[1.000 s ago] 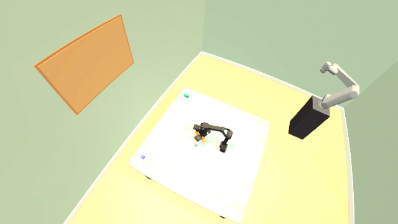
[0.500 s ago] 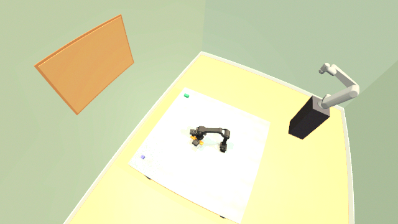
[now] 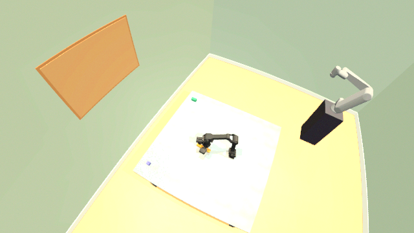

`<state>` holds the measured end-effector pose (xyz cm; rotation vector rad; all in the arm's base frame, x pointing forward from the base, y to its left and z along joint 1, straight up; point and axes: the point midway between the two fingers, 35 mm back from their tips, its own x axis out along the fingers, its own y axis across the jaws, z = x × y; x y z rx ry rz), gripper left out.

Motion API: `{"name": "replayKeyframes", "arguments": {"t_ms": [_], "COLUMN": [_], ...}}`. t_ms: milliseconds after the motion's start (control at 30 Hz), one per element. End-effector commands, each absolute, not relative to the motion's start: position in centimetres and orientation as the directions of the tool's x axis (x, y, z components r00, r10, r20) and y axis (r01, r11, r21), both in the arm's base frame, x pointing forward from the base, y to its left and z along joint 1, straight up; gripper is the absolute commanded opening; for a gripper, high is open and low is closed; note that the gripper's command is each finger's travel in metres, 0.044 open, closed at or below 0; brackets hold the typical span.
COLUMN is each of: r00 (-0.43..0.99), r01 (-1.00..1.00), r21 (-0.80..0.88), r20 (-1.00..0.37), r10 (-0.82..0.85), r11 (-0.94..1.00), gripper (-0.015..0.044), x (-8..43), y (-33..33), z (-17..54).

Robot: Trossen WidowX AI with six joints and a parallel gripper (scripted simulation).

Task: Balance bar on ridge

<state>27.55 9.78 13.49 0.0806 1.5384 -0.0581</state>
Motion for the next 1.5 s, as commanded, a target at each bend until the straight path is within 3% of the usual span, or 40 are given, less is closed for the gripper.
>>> {"name": "replayKeyframes", "arguments": {"t_ms": [0,1467], "r00": [0.027,0.027], "r01": [0.082,0.079], "r21": [0.012,0.011], "r20": [-1.000,-1.000], "r10": [0.010,0.009], "r11": [0.997,0.997], "gripper": [0.0000,0.0000], "x": [27.5,27.5], "y": [9.8,9.5], "z": [12.7,10.0]}}
